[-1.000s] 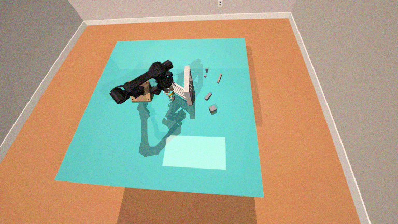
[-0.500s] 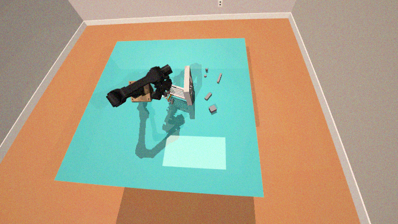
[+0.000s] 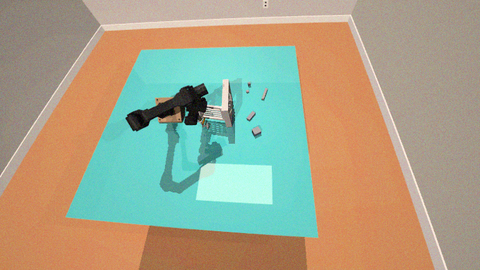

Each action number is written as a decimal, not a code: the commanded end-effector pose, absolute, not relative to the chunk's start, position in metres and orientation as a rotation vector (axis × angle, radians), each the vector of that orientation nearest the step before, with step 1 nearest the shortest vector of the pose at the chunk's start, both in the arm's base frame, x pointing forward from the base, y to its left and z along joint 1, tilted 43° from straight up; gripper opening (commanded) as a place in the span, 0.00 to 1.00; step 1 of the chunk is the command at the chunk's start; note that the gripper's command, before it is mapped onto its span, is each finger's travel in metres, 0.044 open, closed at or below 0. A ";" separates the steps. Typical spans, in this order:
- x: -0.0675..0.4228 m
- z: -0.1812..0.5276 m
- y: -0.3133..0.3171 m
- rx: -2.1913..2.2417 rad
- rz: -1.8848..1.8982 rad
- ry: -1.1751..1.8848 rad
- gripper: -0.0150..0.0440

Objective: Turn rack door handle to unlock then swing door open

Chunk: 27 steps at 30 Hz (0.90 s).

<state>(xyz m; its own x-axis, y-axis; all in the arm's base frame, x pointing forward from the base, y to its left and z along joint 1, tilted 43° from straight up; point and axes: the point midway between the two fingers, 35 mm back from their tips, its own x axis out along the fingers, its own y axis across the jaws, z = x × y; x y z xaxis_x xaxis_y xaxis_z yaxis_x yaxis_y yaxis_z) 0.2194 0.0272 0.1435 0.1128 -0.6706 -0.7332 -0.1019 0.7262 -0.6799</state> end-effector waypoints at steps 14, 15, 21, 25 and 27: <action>0.231 0.164 0.008 -0.864 -0.319 1.479 0.27; 0.231 0.164 0.008 -0.864 -0.318 1.479 0.27; 0.231 0.164 0.008 -0.864 -0.318 1.479 0.27; 0.231 0.164 0.008 -0.864 -0.318 1.479 0.27; 0.231 0.164 0.008 -0.864 -0.318 1.479 0.32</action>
